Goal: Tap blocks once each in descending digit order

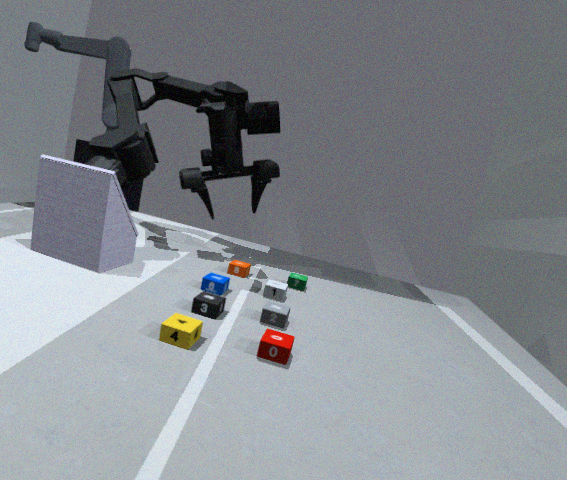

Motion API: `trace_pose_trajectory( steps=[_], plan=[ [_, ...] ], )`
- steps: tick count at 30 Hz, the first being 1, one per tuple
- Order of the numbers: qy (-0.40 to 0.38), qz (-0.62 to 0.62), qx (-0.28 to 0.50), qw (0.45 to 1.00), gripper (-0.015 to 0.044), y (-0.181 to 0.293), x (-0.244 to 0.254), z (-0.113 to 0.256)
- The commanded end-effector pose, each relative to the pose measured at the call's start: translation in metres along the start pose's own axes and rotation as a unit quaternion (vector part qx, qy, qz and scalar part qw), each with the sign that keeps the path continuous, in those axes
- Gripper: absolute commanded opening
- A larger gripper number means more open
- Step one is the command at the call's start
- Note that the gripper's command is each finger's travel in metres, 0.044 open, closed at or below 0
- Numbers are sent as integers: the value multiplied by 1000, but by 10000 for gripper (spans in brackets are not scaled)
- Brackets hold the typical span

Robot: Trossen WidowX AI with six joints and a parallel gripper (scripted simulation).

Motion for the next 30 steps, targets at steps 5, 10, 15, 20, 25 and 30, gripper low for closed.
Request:
trace_pose_trajectory(
  steps=[5,10,15,20,25,30],
  plan=[
    [7,-112,40,993,400,23,-28,8],
    [18,-270,89,959,400,66,-61,23],
    [28,-421,127,898,400,119,-83,42],
    [35,-559,155,814,400,178,-91,63],
    [36,-682,171,710,400,241,-82,84],
    [31,-785,179,593,400,303,-56,102]
  ],
)
Point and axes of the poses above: the point midway between the two fingers, 35 mm back from their tips, its own z axis back along the fingers, its own x axis across the jaws, y = z × x, the point moved 3 cm from there along z, back along the fingers, and after that the axes turned 14 degrees about -z, right-handed, at the moved point
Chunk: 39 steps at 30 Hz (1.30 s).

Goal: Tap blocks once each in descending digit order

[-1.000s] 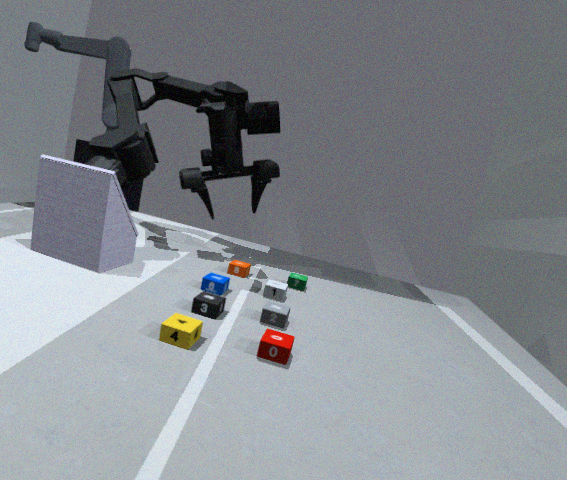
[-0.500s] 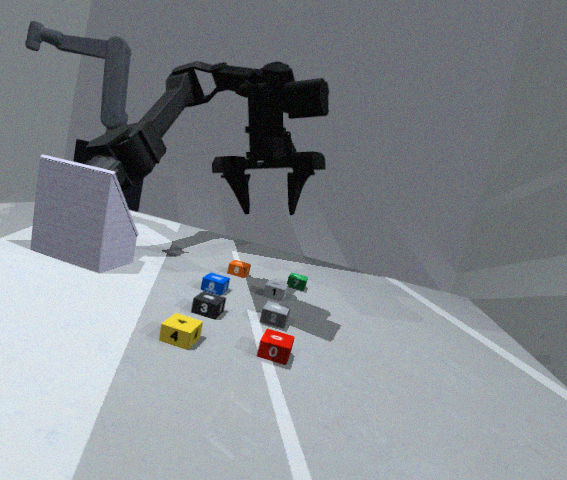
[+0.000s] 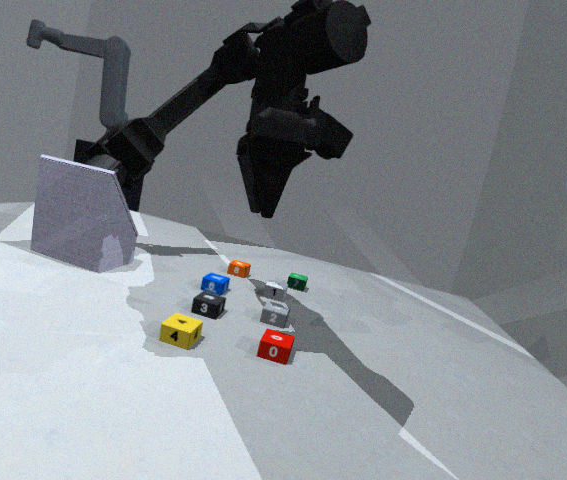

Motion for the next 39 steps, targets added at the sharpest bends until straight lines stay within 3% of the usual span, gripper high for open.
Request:
trace_pose_trajectory(
  steps=[1,5,25,33,39],
  plan=[
    [-10,-118,25,993,400,21,-50,-5],
    [-20,-190,42,981,400,38,-80,-12],
    [-20,-190,42,981,400,38,-80,-12],
    [-22,-191,43,980,400,43,-3,-7],
    [-23,-192,43,980,400,44,5,-7]
  ],
)
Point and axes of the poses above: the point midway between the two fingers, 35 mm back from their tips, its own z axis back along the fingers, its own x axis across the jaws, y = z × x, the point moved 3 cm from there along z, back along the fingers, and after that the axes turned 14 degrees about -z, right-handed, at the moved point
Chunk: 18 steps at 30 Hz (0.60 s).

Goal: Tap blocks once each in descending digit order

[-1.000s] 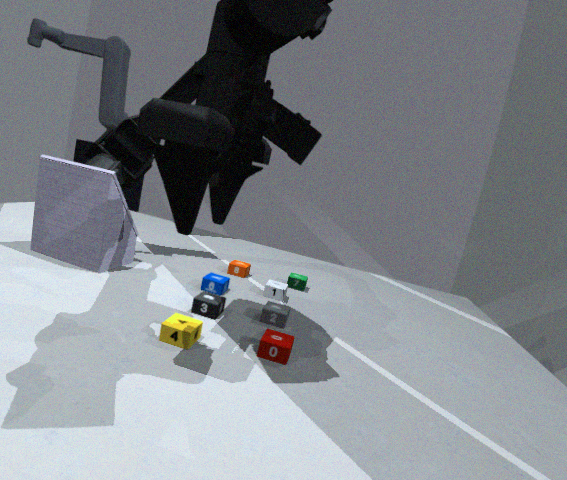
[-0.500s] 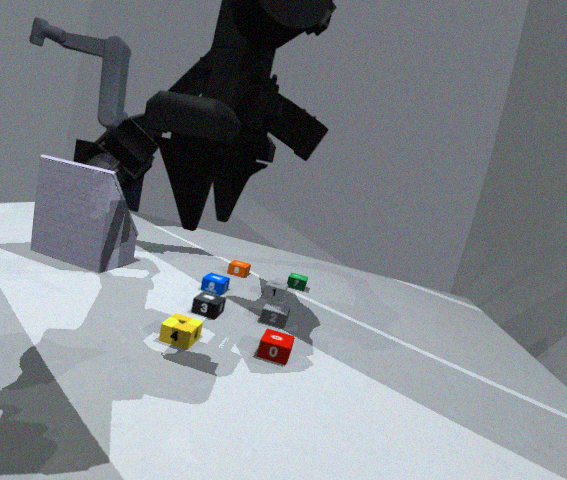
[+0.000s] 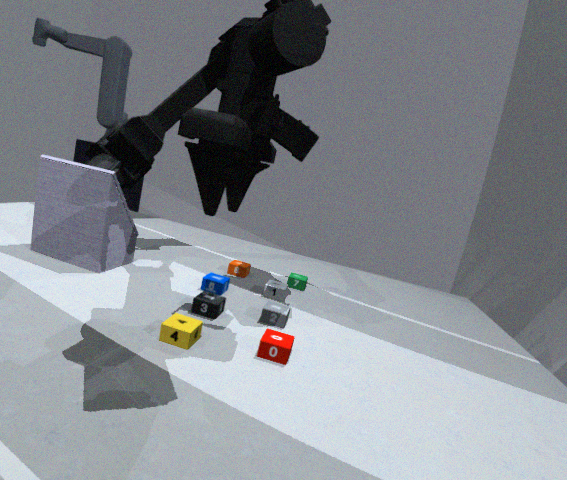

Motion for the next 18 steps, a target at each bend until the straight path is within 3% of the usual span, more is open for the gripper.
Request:
trace_pose_trajectory(
  steps=[1,18],
  plan=[
    [-3,-7,1,1000,400,4,1,-2],
    [-3,-8,1,1000,400,9,19,-1]
  ],
)
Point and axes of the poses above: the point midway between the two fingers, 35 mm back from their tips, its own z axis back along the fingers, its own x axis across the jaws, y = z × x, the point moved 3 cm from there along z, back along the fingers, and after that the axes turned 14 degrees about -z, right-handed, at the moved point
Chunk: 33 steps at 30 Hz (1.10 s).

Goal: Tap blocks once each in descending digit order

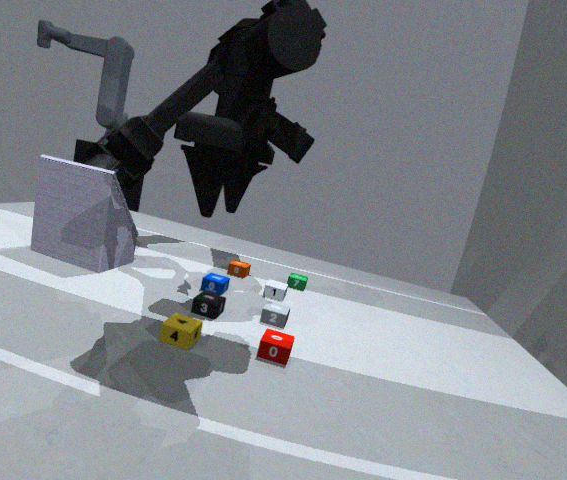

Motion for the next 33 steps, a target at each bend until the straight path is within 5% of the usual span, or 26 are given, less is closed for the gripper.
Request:
trace_pose_trajectory(
  steps=[1,6,27,33],
  plan=[
    [-1,-1,0,1000,400,9,27,1],
    [-4,-2,1,1000,400,32,74,0],
    [-3,-2,1,1000,400,33,78,0],
    [-3,-3,0,1000,400,46,166,1]
  ],
)
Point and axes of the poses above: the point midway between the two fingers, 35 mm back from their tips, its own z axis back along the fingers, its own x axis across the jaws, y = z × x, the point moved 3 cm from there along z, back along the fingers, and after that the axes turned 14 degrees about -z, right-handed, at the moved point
